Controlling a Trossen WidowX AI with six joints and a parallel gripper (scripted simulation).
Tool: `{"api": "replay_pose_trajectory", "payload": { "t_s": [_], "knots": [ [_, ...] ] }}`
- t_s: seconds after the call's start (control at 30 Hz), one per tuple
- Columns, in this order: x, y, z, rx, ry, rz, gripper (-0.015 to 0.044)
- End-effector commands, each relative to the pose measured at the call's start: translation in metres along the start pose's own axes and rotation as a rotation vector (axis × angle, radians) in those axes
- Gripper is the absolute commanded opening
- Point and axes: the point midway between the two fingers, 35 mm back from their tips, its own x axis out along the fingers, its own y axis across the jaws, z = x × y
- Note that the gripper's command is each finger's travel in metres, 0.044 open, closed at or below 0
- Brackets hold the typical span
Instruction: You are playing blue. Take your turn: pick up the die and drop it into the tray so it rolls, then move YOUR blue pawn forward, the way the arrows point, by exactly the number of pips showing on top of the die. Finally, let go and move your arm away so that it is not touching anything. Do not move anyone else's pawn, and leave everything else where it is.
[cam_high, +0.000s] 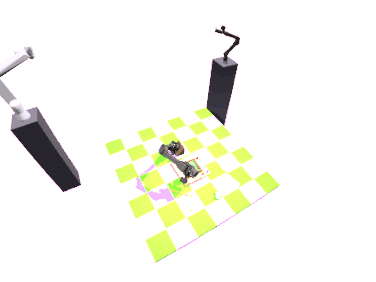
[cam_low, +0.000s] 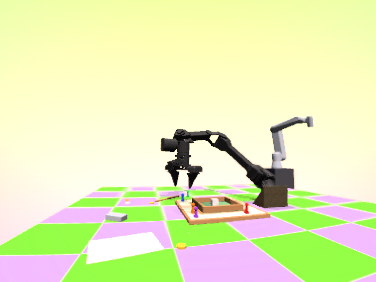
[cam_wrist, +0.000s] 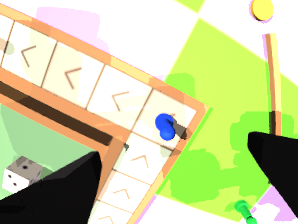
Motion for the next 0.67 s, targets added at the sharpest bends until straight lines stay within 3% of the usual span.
{"api": "replay_pose_trajectory", "payload": {
  "t_s": [0.0, 0.2, 0.4, 0.57, 0.6, 0.63],
  "knots": [
    [-0.006, 0.011, -0.002, 0.020, 0.004, 0.014, 0.0440],
    [-0.051, 0.105, -0.022, 0.190, -0.012, 0.050, 0.0440],
    [-0.075, 0.184, -0.075, 0.382, 0.020, 0.031, 0.0440],
    [-0.079, 0.215, -0.114, 0.504, 0.041, -0.015, 0.0440],
    [-0.079, 0.216, -0.115, 0.506, 0.041, -0.016, 0.0440],
    [-0.077, 0.198, -0.086, 0.419, 0.025, 0.014, 0.0440]
  ]
}}
